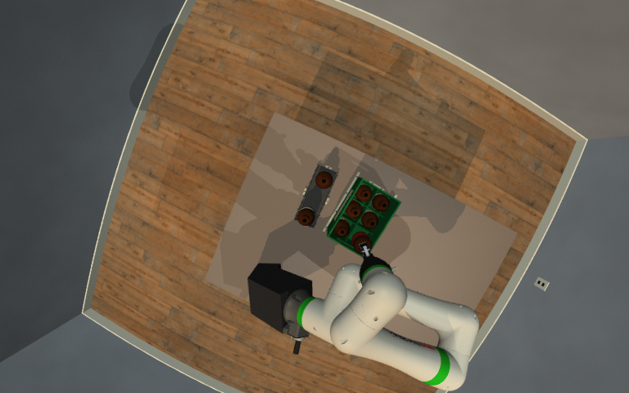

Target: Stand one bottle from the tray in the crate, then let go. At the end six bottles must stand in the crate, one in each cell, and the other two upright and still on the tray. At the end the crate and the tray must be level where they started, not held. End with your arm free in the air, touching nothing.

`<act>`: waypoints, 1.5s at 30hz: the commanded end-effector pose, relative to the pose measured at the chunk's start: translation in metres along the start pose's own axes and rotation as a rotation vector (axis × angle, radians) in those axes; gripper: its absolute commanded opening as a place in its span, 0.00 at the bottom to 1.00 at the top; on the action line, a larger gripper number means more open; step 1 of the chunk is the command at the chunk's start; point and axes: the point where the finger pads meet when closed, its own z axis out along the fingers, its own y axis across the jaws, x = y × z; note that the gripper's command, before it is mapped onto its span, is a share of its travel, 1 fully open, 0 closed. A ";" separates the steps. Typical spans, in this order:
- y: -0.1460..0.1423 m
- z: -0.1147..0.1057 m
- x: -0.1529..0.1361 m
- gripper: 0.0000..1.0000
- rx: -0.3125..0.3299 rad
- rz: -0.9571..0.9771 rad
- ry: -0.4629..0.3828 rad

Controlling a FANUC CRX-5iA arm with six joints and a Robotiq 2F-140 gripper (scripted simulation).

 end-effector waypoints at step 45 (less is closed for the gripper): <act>0.000 0.006 0.000 0.00 0.000 0.000 0.000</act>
